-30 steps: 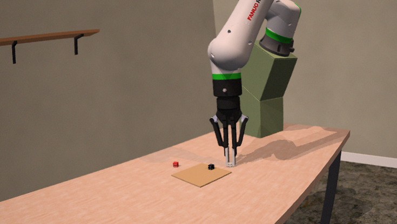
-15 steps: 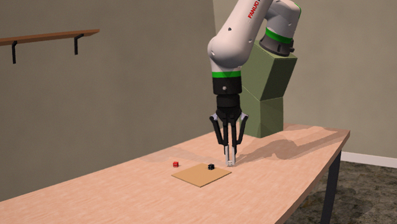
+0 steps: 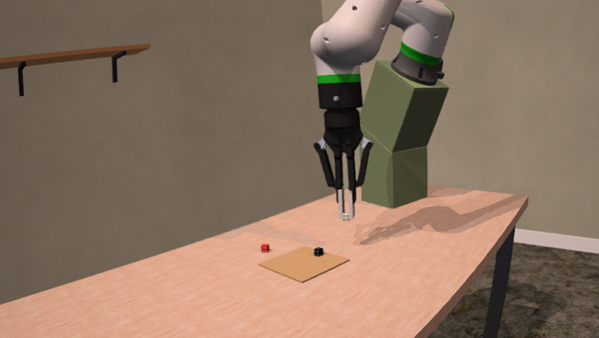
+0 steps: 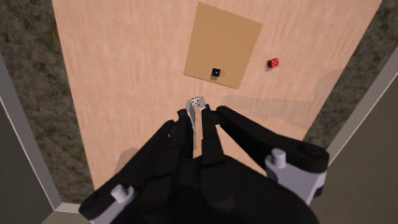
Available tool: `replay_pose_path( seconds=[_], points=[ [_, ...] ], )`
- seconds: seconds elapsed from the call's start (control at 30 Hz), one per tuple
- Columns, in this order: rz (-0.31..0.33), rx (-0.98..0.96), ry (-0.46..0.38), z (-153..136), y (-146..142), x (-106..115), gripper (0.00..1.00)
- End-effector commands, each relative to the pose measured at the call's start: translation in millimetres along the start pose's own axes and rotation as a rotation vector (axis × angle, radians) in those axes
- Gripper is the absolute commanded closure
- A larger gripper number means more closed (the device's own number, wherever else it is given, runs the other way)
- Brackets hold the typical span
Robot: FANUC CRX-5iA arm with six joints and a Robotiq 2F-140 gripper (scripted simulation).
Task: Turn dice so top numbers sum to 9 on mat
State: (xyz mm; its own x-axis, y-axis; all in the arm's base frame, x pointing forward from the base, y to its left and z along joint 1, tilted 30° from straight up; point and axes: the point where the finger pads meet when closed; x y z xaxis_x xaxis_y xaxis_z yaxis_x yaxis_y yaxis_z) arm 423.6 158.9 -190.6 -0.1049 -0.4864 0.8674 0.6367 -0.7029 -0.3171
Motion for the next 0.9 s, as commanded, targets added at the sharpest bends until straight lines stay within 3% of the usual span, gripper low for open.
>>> replay_pose_path(
  seconds=[0.0,0.5,0.87],
  points=[
    [0.0,0.0,-0.001,1,-1,23,0.93],
    [0.001,0.023,-0.001,2,0,24,0.93],
    [0.002,0.323,-0.001,15,1,23,0.93]
  ],
)
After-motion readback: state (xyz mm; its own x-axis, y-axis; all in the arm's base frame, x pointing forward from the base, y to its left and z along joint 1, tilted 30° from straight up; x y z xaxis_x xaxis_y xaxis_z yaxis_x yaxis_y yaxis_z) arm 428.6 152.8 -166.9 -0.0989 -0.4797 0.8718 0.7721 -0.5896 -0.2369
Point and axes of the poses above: the point where the finger pads meet when closed, its own x axis back along the fingers, its own y axis across the jaws, z = x × y, and after that the axes turned 10 degrees about x, right-handed
